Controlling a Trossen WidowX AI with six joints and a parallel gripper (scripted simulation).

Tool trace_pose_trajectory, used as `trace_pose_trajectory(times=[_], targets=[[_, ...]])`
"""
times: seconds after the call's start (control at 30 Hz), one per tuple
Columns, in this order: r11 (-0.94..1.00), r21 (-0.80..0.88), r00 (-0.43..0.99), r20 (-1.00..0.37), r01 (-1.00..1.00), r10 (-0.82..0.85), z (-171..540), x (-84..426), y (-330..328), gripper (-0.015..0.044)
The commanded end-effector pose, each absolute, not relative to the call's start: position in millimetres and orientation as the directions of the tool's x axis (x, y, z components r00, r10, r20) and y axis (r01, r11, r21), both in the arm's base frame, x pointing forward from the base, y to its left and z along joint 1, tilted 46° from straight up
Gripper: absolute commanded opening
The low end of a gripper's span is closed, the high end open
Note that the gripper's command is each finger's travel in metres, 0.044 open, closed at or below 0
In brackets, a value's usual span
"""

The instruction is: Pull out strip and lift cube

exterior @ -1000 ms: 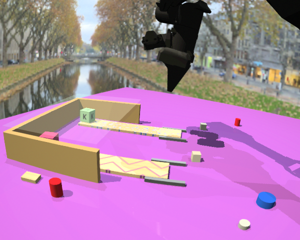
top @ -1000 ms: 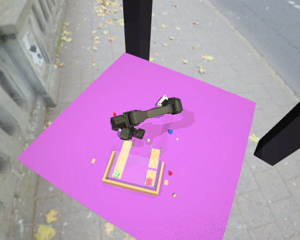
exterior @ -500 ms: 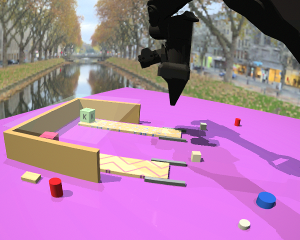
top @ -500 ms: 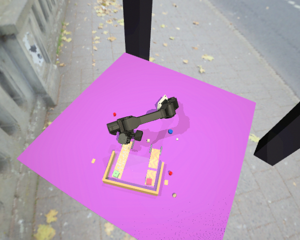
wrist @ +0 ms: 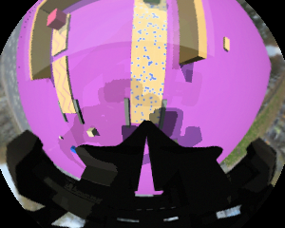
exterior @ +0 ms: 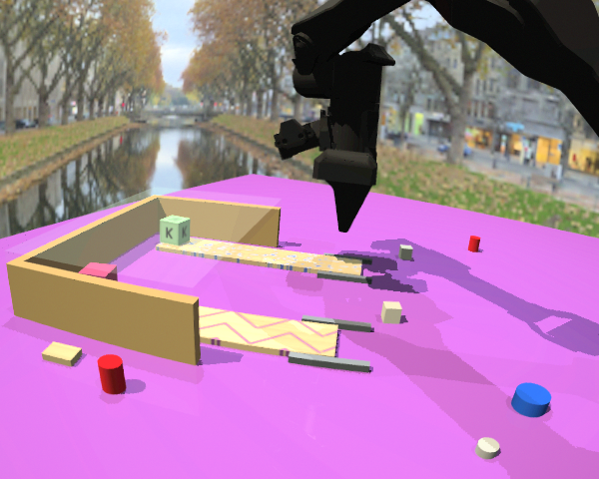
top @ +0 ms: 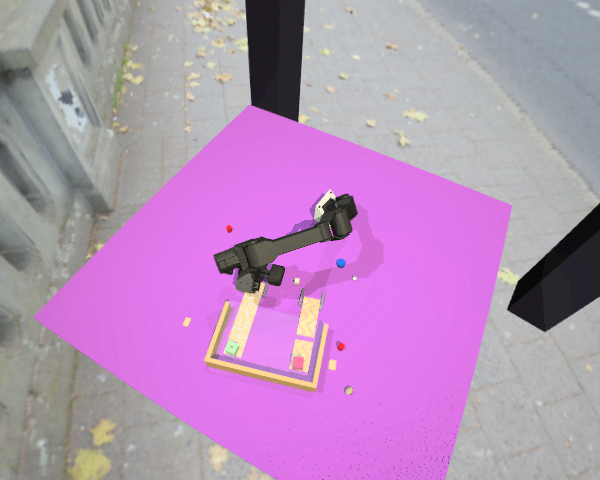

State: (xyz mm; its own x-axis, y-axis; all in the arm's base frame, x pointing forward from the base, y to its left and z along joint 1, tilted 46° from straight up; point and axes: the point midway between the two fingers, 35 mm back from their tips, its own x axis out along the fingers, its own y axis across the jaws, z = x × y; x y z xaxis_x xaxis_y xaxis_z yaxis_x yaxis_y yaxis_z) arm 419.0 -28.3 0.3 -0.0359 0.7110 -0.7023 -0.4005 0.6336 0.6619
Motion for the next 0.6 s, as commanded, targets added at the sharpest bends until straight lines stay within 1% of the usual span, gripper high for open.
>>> trace_pose_trajectory(times=[0.0,0.57], targets=[[0.631,0.666,-0.036,-0.699,-0.398,0.714,-4,419,-22,0.0],[0.629,0.667,-0.036,-0.697,-0.399,0.716,-24,419,-2,0.0]])
